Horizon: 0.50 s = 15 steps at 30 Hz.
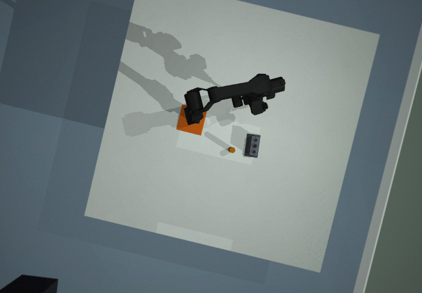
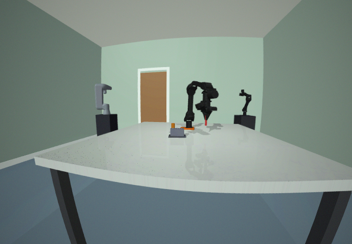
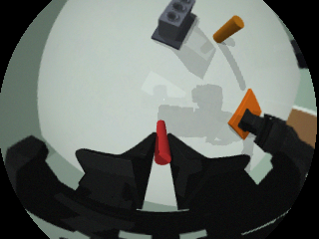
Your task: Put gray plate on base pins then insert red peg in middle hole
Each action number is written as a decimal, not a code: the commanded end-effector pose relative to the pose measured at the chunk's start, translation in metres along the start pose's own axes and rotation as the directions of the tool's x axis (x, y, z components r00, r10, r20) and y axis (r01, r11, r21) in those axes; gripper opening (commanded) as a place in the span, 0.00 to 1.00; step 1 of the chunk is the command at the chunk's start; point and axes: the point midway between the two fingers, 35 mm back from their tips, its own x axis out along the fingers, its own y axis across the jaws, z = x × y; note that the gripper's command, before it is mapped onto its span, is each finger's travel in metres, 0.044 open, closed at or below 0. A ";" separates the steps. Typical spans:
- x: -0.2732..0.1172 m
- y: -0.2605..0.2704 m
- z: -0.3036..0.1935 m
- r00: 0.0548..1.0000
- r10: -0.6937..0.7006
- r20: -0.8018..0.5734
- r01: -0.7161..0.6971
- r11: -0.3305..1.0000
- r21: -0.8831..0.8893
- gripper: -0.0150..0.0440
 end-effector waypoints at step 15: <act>0.000 0.008 0.039 1.000 -0.001 -0.006 0.001 1.000 0.006 0.25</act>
